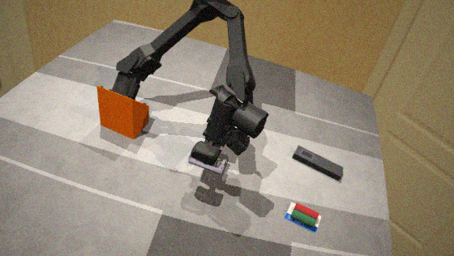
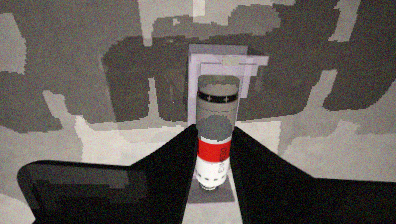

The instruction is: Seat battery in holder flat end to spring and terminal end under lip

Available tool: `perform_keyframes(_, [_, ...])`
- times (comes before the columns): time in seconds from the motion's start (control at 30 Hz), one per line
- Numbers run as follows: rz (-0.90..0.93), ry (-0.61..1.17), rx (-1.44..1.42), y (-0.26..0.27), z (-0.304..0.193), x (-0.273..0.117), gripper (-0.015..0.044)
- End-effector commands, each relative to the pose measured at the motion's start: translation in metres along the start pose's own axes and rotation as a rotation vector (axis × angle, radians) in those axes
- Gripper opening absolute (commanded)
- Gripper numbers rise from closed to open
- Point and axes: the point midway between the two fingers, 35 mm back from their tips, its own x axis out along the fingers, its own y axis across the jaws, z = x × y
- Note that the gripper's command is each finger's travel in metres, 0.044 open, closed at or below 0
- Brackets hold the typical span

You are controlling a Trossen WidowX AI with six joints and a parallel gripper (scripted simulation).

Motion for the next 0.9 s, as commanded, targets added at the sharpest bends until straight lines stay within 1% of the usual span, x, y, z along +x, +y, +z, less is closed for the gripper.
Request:
perform_keyframes(0.0, [0.002,0.012,0.011,-0.0005,0.0010,0.0018,0.0066])
perform_keyframes(0.3, [0.000,0.008,0.010,-0.0002,0.0089,0.0013,0.0066])
perform_keyframes(0.87, [0.000,0.008,0.010,-0.0003,0.0092,0.0012,0.0066])
